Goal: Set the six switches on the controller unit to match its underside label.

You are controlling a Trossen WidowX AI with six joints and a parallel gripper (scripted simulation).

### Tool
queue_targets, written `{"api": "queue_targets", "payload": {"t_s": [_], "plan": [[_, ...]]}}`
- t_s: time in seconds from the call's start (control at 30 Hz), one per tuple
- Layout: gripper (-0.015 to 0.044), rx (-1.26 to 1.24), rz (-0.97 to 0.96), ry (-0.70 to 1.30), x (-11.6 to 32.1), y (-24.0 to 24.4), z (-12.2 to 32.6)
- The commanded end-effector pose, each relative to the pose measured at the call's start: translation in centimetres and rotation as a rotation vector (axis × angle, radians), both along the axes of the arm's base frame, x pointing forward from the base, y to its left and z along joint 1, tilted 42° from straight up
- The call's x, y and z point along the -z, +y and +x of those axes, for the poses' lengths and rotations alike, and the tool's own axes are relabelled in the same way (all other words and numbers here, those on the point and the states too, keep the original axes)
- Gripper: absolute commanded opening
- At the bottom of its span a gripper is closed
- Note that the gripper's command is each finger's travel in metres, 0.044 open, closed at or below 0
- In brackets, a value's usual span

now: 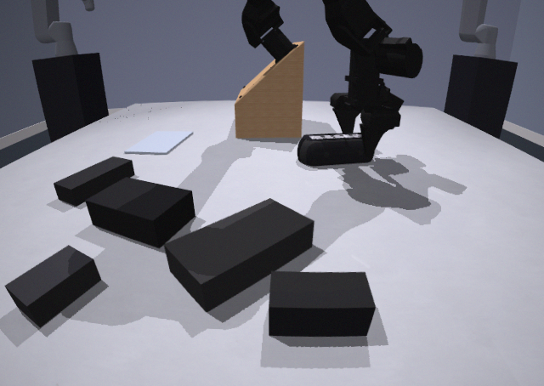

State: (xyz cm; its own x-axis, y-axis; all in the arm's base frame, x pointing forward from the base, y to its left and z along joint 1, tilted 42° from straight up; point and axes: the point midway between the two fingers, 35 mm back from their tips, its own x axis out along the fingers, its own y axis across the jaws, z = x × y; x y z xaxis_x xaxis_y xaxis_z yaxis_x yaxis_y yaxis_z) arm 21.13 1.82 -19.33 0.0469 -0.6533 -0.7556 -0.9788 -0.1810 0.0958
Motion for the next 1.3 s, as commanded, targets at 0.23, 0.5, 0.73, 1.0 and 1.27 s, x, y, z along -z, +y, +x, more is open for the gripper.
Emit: {"api": "queue_targets", "payload": {"t_s": [0.23,0.5,0.73,1.0,1.27], "plan": [[0.044,0.001,-0.003,-0.007,-5.7,-1.6,0.8],[0.044,0.001,-0.003,-0.007,-5.7,-1.6,0.8],[0.044,0.001,-0.003,-0.007,-5.7,-1.6,0.8],[0.0282,-0.198,-0.002,0.277,-5.5,-0.6,1.2],[0.0072,-0.66,0.089,0.923,-6.1,1.8,2.0]]}}
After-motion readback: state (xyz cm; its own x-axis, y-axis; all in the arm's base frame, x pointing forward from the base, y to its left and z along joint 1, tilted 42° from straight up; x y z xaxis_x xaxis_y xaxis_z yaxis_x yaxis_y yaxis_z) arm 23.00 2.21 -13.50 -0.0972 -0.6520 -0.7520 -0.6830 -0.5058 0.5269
